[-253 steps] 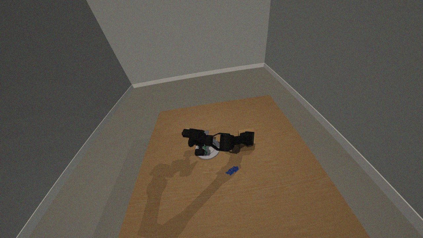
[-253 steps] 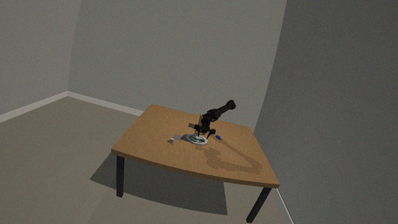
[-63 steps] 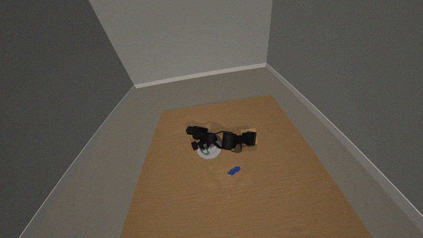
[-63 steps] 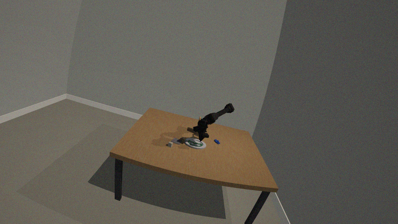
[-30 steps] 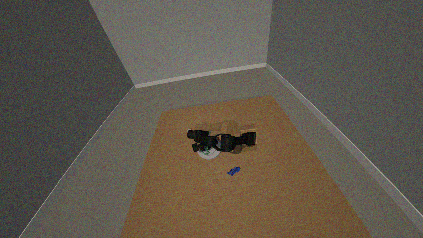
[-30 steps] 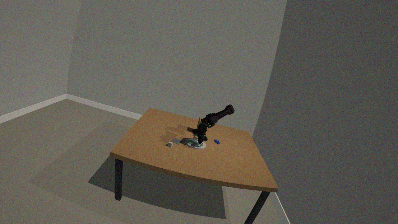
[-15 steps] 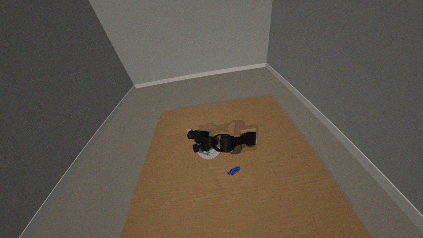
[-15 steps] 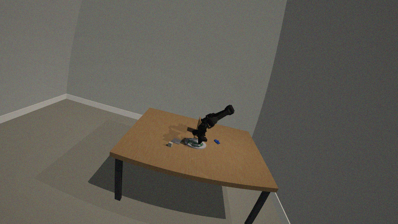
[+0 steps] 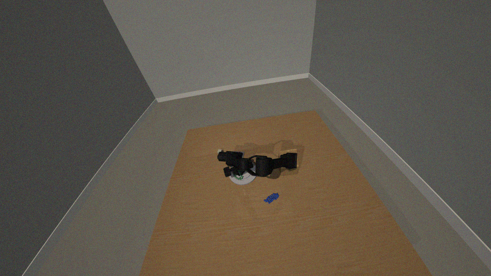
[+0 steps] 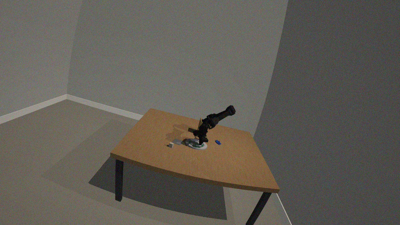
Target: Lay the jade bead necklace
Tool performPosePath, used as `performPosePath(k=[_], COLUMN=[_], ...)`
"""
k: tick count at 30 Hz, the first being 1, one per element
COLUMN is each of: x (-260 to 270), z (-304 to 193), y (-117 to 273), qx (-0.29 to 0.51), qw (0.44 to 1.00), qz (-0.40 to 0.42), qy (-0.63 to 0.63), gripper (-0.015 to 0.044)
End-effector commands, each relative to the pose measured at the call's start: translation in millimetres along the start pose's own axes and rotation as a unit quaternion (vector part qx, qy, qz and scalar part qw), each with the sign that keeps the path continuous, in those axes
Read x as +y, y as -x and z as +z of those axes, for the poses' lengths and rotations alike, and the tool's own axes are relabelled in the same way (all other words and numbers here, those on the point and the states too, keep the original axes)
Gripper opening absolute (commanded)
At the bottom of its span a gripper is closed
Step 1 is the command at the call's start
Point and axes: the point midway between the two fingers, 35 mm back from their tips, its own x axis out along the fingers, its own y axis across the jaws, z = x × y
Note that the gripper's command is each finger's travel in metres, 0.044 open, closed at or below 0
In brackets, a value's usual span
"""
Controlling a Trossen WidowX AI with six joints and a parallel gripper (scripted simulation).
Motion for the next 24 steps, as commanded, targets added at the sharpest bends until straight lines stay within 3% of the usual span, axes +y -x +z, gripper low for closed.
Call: performPosePath(k=[1, 24], x=[0.3, -0.9], z=[-0.1, 1.0], y=[0.3, 6.0], qx=[0.000, 0.002], qw=[1.000, 1.000], qz=[0.000, 0.000], qy=[0.001, -0.004], gripper=[0.0000, 0.0000])
